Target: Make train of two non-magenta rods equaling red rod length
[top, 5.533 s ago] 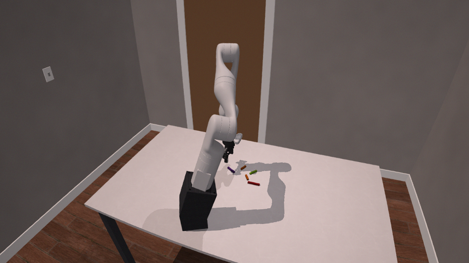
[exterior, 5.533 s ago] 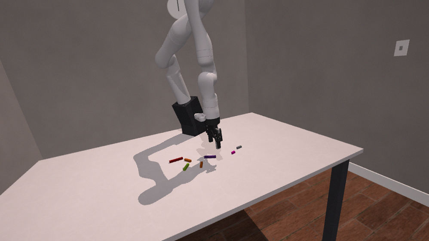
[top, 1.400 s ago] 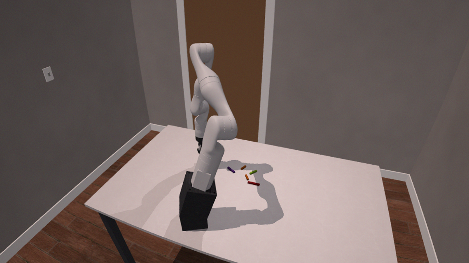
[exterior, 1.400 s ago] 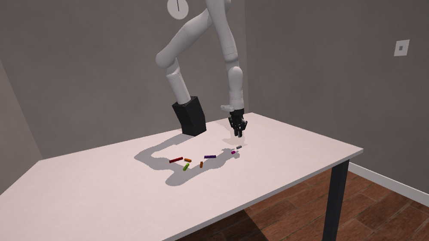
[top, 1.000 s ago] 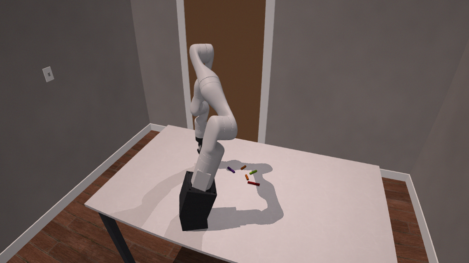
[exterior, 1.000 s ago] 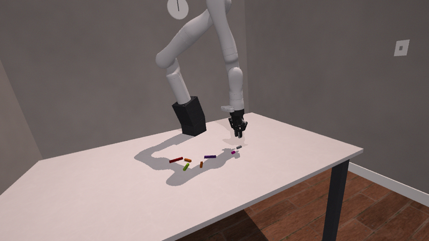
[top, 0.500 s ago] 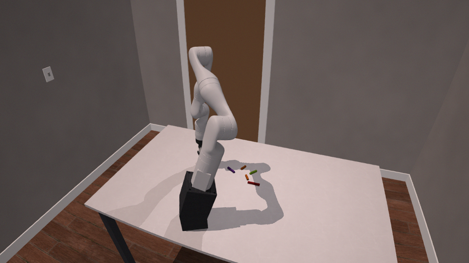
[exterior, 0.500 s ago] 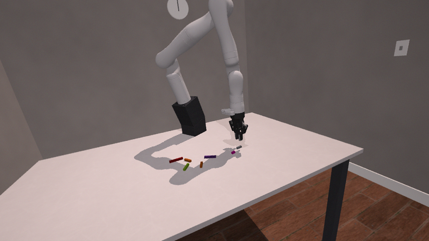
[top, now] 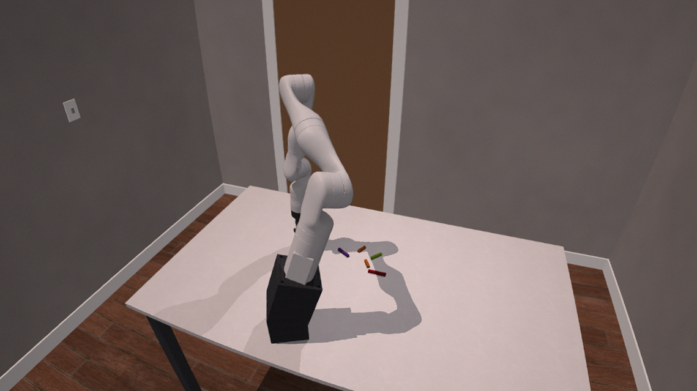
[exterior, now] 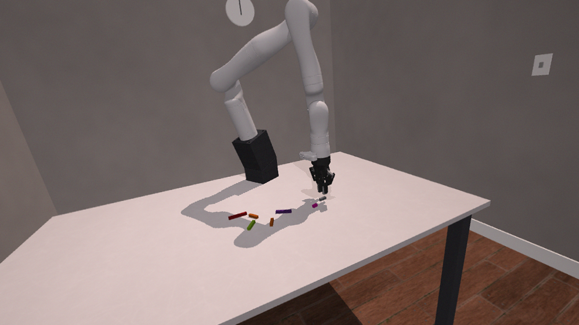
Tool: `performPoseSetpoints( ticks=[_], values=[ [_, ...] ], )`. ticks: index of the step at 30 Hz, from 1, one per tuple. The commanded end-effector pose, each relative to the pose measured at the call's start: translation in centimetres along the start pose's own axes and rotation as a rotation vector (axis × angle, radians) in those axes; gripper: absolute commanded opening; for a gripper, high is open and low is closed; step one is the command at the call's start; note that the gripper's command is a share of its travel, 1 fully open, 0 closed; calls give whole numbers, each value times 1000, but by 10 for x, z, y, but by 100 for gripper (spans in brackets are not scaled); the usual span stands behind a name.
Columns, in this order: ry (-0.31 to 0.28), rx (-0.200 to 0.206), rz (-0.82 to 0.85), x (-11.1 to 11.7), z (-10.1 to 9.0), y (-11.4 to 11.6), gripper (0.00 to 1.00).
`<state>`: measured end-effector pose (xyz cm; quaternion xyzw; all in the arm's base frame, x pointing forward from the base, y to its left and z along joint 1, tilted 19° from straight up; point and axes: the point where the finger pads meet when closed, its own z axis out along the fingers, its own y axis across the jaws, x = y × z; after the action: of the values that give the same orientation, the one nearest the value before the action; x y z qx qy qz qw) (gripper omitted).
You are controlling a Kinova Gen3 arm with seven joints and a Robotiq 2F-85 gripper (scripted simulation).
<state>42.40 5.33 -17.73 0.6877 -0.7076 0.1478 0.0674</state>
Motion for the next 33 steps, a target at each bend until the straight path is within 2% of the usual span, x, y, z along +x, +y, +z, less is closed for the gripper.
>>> performPoseSetpoints(
  ticks=[1,14,33],
  values=[
    [3,-4,-1,1,5,2,24],
    [3,-4,-1,1,12,2,24],
    [3,-4,-1,1,13,2,24]
  ],
)
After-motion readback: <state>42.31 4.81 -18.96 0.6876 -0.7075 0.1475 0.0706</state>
